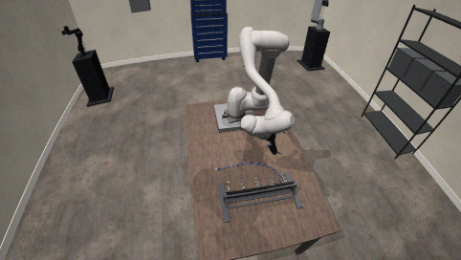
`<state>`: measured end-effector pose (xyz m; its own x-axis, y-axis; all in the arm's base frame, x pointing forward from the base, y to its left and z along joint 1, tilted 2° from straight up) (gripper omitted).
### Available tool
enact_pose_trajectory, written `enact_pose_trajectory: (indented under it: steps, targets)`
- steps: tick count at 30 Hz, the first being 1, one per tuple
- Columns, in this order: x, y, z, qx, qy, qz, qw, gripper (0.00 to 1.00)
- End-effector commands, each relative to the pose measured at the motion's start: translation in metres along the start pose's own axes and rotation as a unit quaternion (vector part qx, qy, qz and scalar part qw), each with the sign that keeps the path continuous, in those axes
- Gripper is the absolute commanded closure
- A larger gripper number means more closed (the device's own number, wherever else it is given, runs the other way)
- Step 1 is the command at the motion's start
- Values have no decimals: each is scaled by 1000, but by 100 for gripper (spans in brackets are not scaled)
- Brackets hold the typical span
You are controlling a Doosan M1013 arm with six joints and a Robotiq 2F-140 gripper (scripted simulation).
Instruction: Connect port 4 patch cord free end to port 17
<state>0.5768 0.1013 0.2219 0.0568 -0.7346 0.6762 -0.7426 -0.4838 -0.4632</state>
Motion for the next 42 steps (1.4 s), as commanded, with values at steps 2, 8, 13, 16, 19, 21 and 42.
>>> enact_pose_trajectory:
  steps: [2,8,13,16,19,21,42]
  targets:
    - [15,33,30,34,38,-27,998,0]
    - [34,66,59,72,73,-62,993,0]
    - [52,94,80,104,99,-93,985,0]
    - [61,109,91,121,111,-110,980,0]
    - [72,125,102,139,123,-129,974,0]
    - [80,136,110,152,131,-143,969,0]
    - [171,253,176,284,179,-296,894,0]
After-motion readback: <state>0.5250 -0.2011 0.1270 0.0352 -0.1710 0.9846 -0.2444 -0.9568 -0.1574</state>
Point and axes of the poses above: the point where the finger pads meet when closed, its own x axis back along the fingers, its own z axis across the jaws, y = z × x, the point moved 6 cm from there along x, back along the fingers, and after that the axes turned 2 degrees about -x, right-handed, at the moved point
